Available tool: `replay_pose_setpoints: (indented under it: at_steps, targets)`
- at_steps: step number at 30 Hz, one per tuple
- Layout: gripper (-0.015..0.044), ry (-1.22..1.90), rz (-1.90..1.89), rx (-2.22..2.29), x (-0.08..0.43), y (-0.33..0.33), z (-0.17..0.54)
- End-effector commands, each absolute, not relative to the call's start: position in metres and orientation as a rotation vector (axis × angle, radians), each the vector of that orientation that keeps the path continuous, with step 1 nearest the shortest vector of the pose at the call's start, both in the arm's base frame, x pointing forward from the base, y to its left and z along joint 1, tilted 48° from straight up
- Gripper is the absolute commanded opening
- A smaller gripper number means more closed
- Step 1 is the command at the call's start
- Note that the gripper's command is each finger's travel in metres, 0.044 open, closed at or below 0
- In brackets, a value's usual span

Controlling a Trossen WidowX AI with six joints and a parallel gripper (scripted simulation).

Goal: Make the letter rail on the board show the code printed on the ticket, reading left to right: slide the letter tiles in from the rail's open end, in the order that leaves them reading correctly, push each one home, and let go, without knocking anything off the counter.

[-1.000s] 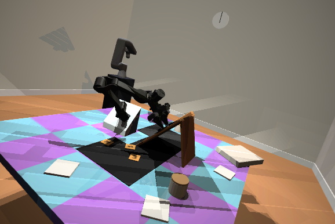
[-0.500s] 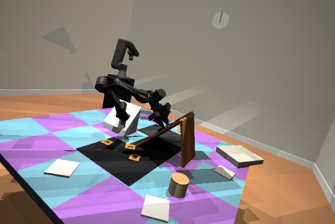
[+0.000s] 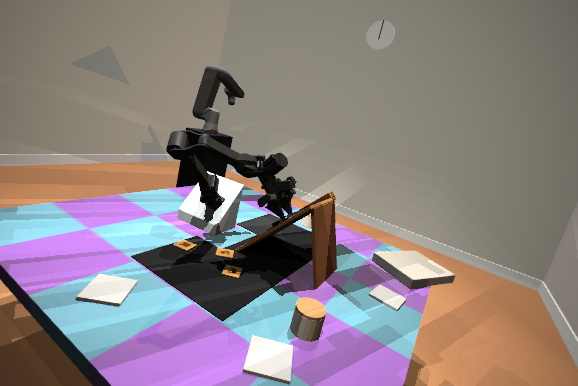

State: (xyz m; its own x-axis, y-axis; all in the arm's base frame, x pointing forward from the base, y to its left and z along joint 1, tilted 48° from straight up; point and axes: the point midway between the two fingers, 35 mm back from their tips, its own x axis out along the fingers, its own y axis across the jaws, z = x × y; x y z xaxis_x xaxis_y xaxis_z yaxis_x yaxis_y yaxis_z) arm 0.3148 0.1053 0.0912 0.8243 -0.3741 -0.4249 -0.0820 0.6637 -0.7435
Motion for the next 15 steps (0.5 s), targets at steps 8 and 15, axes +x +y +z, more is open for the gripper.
replay_pose_setpoints:
  at_steps: [8, 15]
  targets:
    - [0.0, 0.59, -0.183, -0.833, 0.3158, 0.1105, 0.0877]
    - [0.0, 0.59, -0.183, -0.833, 0.3155, 0.1133, 0.0846]
